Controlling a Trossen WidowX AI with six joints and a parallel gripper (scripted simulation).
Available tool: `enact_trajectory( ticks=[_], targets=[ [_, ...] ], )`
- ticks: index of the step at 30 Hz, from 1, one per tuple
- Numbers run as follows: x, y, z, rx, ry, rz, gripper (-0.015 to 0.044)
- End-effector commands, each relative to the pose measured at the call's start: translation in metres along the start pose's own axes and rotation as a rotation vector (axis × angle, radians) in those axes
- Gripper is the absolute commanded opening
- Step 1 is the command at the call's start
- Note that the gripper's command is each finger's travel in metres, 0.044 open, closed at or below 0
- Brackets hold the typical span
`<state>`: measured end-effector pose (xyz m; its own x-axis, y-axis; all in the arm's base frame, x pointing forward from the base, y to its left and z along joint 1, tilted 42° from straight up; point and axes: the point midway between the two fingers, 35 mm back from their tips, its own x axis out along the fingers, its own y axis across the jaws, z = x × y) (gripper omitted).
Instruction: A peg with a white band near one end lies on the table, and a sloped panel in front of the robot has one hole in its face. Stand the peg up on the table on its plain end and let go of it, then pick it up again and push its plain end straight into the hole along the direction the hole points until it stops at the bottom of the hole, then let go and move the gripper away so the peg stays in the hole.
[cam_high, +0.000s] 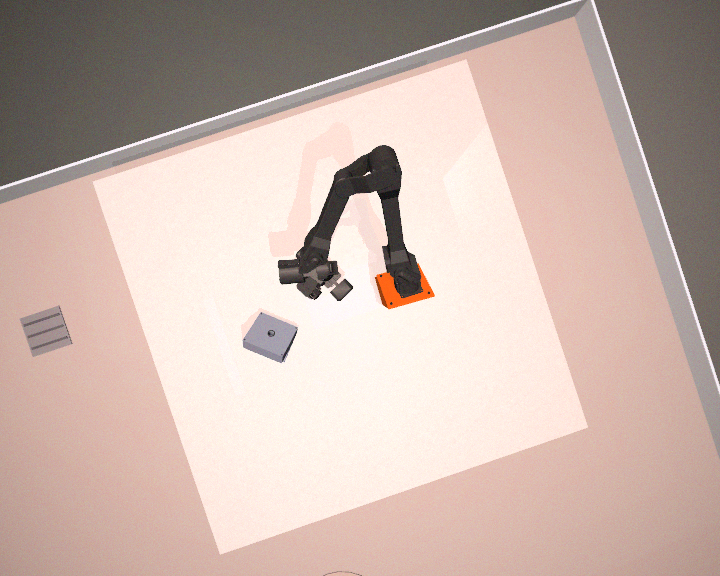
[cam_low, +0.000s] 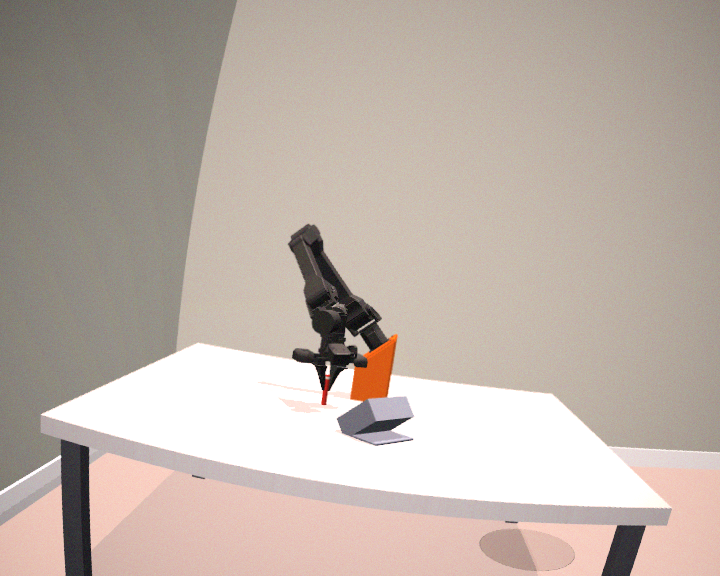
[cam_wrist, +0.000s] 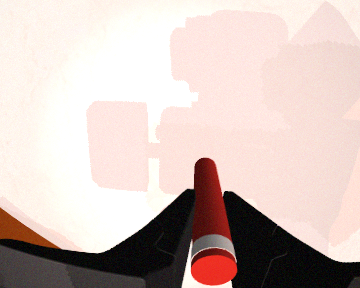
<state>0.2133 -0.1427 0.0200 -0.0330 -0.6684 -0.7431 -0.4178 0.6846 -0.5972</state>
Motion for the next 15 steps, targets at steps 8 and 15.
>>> enact_trajectory(
  ticks=[8, 15],
  targets=[
    [-0.038, -0.001, 0.006, 0.006, -0.012, 0.002, 0.0000],
    [-0.063, 0.002, 0.006, 0.003, -0.010, 0.002, 0.0000]
  ],
)
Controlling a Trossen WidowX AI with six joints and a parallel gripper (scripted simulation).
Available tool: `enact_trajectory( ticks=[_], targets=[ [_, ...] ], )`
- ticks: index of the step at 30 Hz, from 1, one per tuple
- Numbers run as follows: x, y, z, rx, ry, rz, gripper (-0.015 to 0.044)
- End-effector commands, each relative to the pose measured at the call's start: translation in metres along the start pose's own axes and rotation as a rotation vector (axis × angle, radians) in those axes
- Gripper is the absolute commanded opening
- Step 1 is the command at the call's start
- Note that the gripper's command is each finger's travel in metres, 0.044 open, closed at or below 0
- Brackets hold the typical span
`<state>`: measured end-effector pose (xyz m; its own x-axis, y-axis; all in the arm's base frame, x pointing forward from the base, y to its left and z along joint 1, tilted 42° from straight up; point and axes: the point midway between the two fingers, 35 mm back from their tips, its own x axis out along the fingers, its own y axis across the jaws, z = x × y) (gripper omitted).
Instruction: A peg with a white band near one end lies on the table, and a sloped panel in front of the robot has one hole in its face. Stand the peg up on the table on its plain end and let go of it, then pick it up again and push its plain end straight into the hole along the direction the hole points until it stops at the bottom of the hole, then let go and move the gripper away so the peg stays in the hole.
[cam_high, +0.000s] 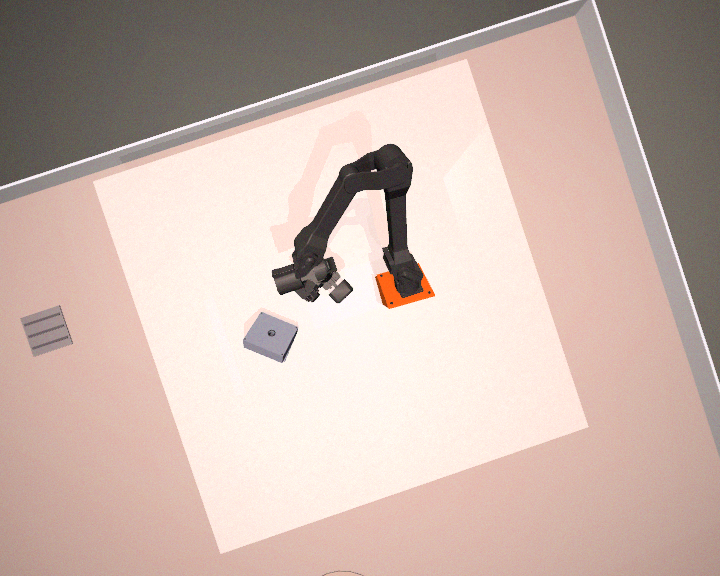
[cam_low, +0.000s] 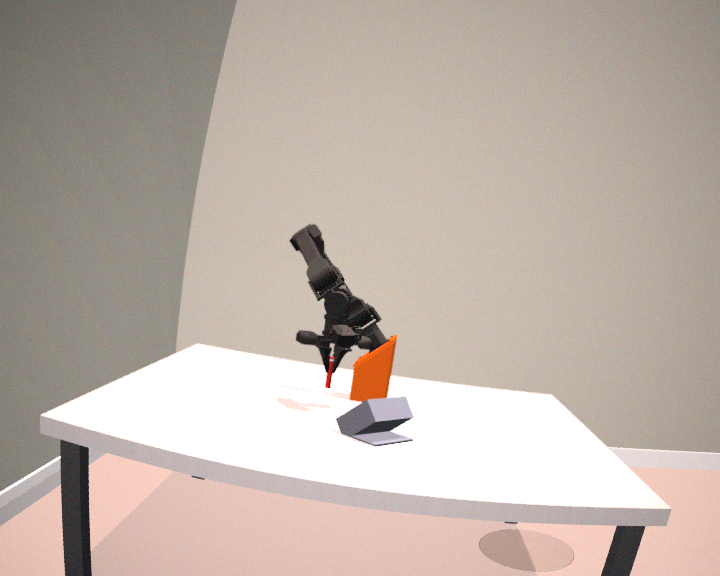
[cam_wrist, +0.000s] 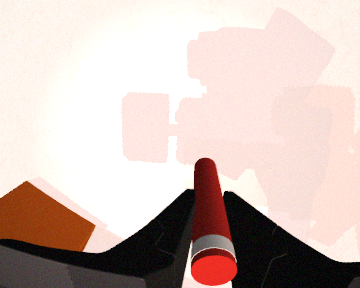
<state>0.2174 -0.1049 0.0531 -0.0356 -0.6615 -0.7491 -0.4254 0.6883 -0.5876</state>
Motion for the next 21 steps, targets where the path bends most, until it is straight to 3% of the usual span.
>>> enact_trajectory(
  ticks=[1, 21],
  targets=[
    [-0.016, -0.001, 0.001, 0.011, -0.008, -0.007, 0.0000],
    [-0.028, 0.002, 0.026, -0.048, -0.096, 0.057, 0.0000]
  ],
)
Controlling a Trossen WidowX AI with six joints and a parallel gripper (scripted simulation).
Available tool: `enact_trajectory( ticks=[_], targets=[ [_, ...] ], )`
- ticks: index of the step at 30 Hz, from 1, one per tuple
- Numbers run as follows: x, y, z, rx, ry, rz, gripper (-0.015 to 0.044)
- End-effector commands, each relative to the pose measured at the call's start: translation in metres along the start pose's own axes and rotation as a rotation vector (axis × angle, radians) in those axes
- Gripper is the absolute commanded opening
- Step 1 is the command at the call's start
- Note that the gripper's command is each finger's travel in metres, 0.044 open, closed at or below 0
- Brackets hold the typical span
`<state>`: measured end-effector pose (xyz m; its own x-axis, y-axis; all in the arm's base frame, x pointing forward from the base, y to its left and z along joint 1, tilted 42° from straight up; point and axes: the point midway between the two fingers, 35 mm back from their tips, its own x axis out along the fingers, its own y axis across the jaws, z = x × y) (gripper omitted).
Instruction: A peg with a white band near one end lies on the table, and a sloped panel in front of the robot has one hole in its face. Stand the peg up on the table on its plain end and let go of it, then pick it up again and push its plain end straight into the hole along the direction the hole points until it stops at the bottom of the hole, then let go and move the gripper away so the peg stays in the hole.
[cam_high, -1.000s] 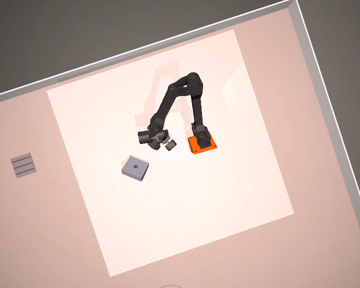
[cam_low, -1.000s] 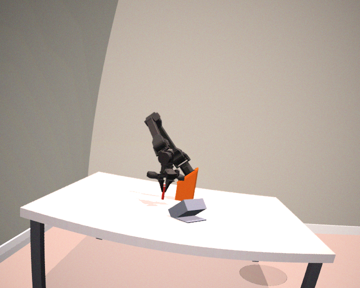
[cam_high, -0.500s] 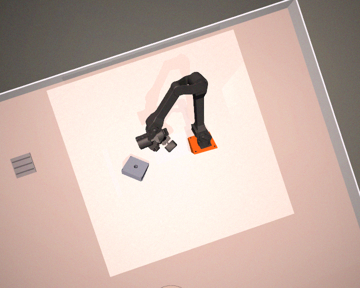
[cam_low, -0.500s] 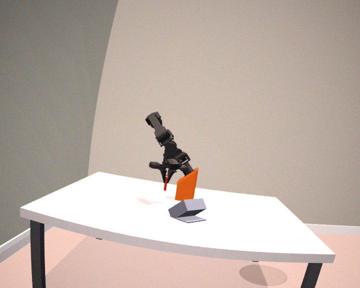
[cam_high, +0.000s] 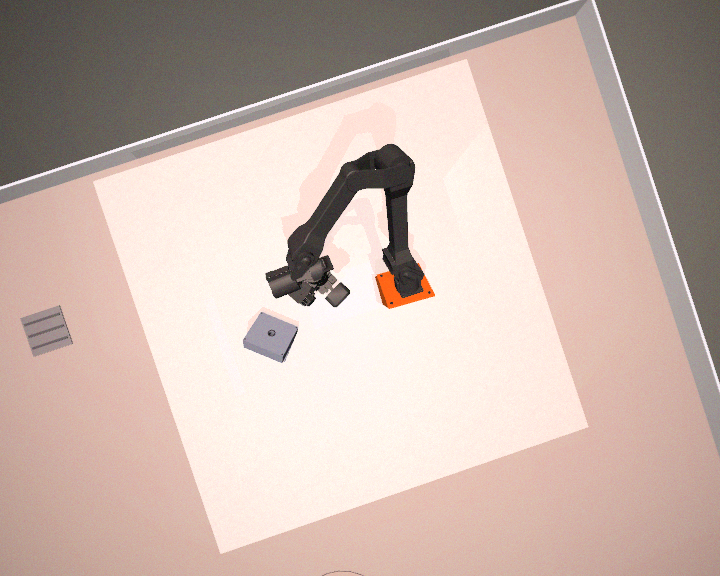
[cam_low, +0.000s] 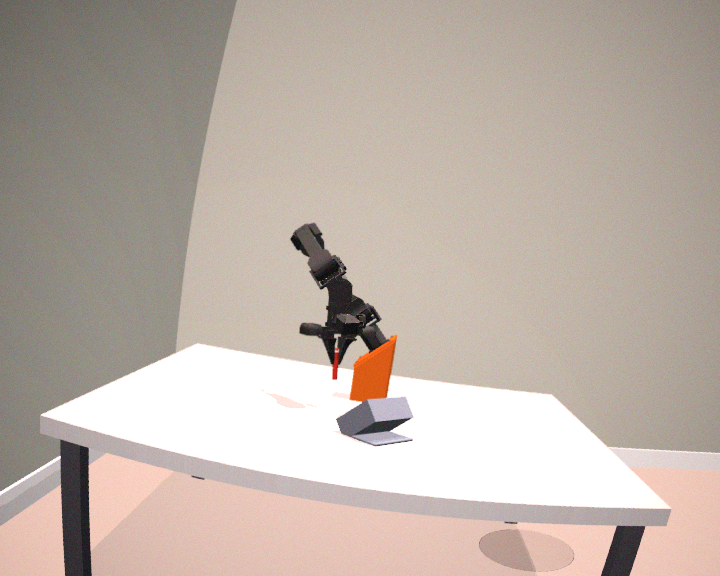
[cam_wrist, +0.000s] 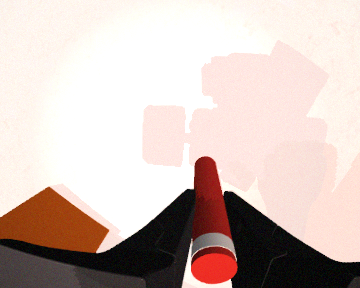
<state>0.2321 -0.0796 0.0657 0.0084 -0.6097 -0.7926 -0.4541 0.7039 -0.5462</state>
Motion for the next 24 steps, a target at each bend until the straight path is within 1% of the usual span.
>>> enact_trajectory(
  ticks=[1, 24],
  targets=[
    [-0.001, -0.002, 0.011, -0.020, -0.035, 0.020, 0.0000],
    [-0.007, -0.009, 0.062, -0.140, -0.234, 0.098, 0.0000]
  ],
)
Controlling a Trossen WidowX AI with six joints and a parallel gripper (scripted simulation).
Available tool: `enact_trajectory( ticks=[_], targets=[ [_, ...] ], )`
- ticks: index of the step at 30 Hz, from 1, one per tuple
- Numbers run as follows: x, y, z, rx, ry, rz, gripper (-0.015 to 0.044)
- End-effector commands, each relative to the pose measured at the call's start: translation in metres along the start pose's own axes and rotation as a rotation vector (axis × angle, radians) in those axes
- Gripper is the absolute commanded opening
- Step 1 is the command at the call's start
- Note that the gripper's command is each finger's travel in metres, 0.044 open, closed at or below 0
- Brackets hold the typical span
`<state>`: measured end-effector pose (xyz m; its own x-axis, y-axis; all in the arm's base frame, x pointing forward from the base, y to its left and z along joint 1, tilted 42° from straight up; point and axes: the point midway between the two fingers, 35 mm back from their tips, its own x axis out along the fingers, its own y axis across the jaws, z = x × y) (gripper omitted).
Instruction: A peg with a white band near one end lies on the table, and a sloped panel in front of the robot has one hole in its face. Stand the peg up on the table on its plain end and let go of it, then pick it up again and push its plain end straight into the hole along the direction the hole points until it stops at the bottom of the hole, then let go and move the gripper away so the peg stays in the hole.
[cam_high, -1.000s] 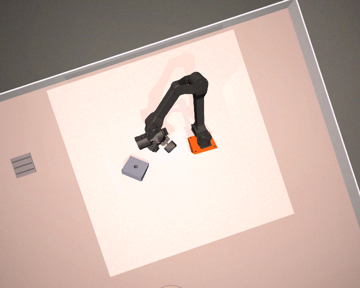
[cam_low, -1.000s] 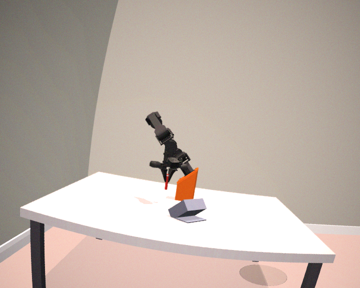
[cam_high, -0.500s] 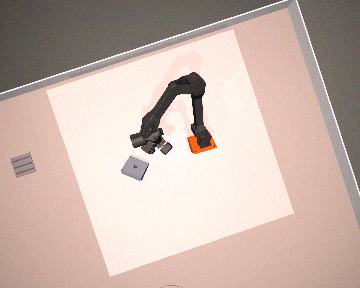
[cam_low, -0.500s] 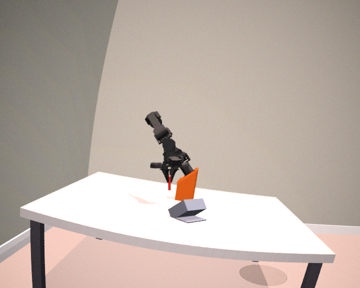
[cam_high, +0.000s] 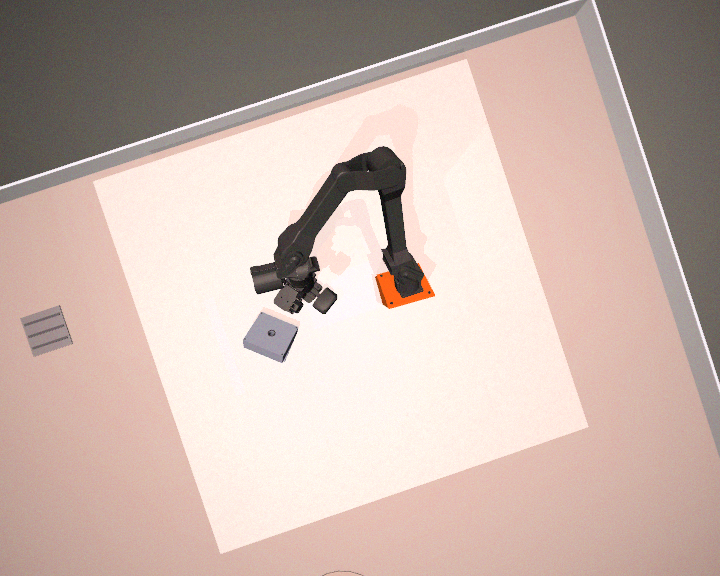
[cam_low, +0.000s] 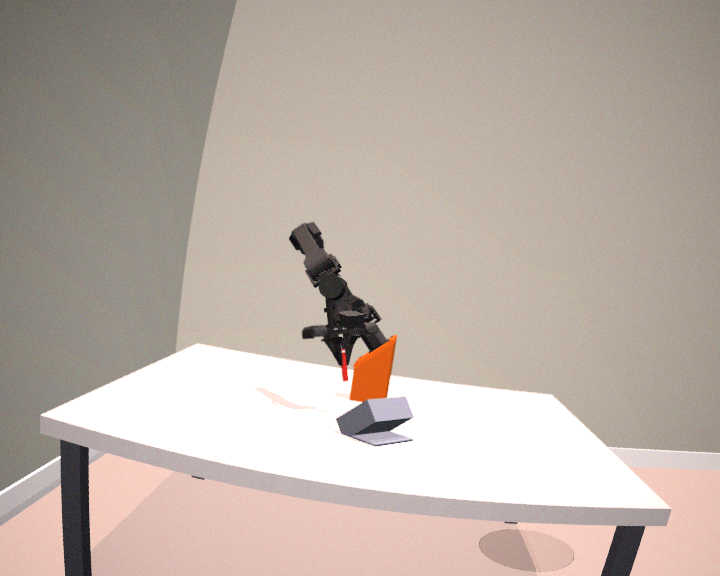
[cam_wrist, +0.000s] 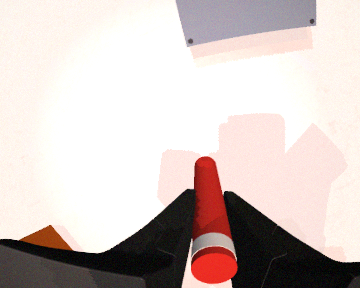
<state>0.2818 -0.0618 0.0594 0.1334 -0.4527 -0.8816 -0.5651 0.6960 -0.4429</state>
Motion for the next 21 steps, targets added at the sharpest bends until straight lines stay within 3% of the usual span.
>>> enact_trajectory(
  ticks=[1, 21],
  targets=[
    [-0.001, -0.004, 0.011, -0.025, -0.042, 0.008, 0.0000],
    [-0.004, -0.022, 0.055, -0.150, -0.234, 0.023, 0.0000]
  ],
)
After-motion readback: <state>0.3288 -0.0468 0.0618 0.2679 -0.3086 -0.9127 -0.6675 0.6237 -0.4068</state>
